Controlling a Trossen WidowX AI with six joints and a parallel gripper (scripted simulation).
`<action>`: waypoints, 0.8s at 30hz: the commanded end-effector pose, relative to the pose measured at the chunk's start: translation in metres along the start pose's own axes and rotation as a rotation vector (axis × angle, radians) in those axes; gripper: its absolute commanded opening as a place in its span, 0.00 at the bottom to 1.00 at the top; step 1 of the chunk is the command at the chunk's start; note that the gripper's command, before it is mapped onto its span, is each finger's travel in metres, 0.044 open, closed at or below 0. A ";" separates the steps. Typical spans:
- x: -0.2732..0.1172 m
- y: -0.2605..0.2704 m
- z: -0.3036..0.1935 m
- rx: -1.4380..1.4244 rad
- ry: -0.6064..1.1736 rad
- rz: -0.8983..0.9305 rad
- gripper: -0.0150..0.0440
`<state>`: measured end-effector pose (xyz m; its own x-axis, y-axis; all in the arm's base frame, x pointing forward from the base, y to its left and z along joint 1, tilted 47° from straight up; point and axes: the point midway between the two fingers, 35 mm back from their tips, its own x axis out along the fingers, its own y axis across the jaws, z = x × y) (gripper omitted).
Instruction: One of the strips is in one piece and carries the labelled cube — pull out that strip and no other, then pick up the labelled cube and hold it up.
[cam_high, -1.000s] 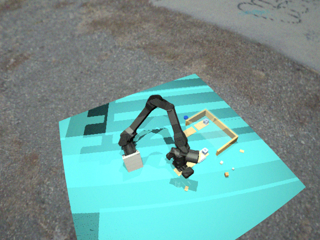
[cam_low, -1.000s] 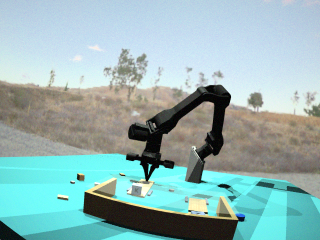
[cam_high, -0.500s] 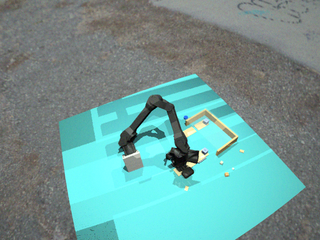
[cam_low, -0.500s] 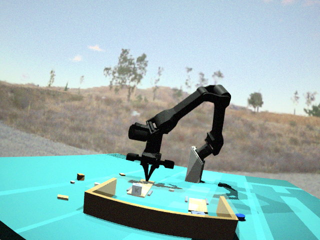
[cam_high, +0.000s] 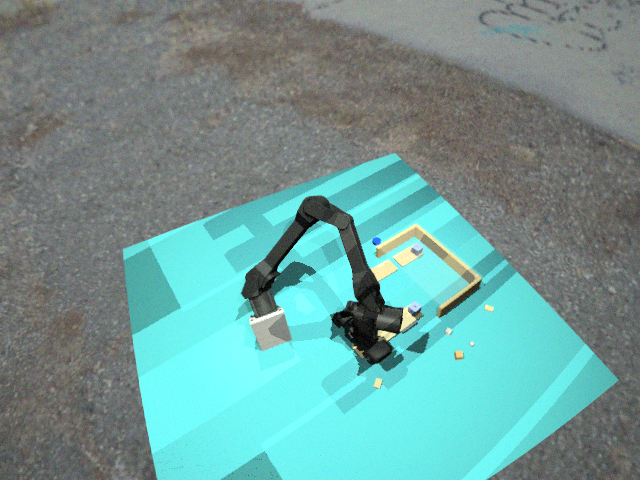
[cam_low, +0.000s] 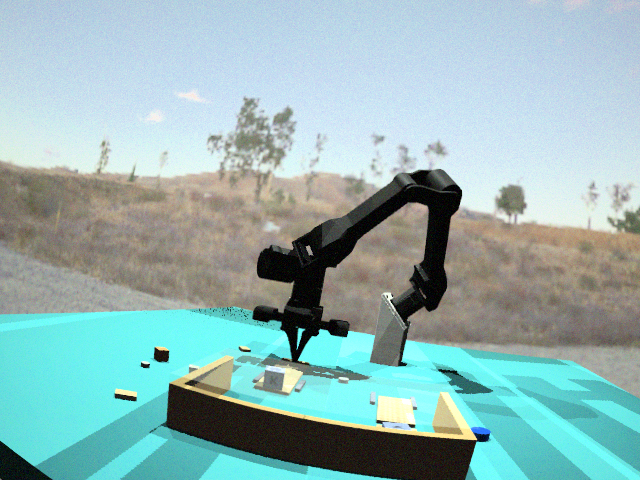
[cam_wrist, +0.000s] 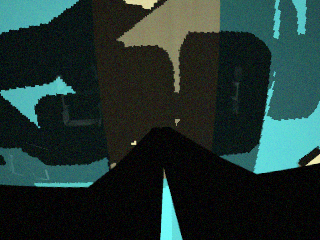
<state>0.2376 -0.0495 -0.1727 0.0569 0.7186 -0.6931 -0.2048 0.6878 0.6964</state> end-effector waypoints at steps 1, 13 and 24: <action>-0.019 -0.002 0.002 0.004 0.010 0.002 0.25; -0.041 -0.001 0.029 -0.123 0.020 0.010 0.52; -0.042 0.003 0.072 -0.124 0.019 0.011 1.00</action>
<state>0.2940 -0.0699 -0.1312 0.0291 0.7230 -0.6902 -0.3234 0.6602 0.6779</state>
